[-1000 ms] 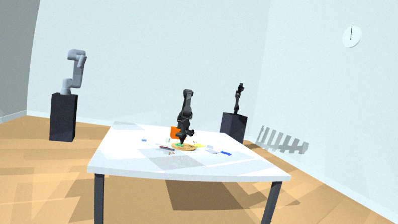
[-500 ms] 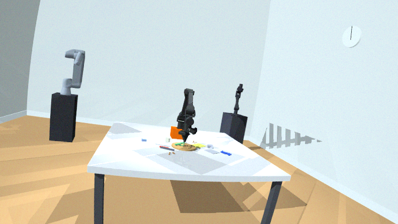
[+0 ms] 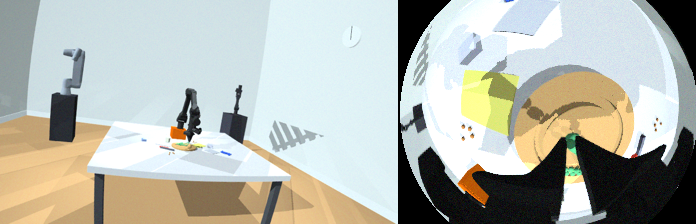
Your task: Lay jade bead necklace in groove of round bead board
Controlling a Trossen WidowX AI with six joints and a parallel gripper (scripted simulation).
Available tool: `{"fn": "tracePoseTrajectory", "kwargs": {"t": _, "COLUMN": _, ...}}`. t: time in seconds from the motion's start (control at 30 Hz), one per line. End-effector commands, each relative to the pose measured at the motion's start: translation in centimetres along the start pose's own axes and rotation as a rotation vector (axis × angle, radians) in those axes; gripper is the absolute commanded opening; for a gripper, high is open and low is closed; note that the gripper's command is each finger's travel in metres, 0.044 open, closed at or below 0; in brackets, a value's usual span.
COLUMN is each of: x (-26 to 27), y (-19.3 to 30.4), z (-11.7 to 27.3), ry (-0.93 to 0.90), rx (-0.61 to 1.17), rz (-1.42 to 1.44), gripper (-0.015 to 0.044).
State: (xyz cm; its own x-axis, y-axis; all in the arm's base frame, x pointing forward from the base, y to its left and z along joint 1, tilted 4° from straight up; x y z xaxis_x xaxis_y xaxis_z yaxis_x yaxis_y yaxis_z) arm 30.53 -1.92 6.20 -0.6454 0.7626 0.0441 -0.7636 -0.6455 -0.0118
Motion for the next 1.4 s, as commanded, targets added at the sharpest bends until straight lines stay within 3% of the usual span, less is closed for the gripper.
{"fn": "tracePoseTrajectory", "kwargs": {"t": 0.0, "x": 0.6, "y": 0.0, "z": -0.1, "ry": -0.005, "rx": -0.001, "rz": -0.007, "gripper": 0.0000}}
{"fn": "tracePoseTrajectory", "kwargs": {"t": 0.67, "x": 0.6, "y": 0.0, "z": -2.9, "ry": -0.006, "rx": -0.001, "rz": -0.007, "gripper": 0.0000}}
{"fn": "tracePoseTrajectory", "kwargs": {"t": 1.37, "x": 0.6, "y": 0.0, "z": -2.9, "ry": -0.006, "rx": -0.001, "rz": -0.007, "gripper": 0.0000}}
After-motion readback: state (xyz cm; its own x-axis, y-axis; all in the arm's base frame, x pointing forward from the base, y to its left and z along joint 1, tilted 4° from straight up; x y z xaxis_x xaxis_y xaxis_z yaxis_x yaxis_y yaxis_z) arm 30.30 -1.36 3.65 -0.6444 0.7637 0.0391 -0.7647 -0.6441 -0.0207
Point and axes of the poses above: the point midway between the two fingers, 35 mm back from their tips, its own z axis back along the fingers, its own x axis across the jaws, y = z × x, the point moved 8 cm from there along z, back along the fingers, and after that the axes turned 8 degrees about -z, right-handed, at the moved point
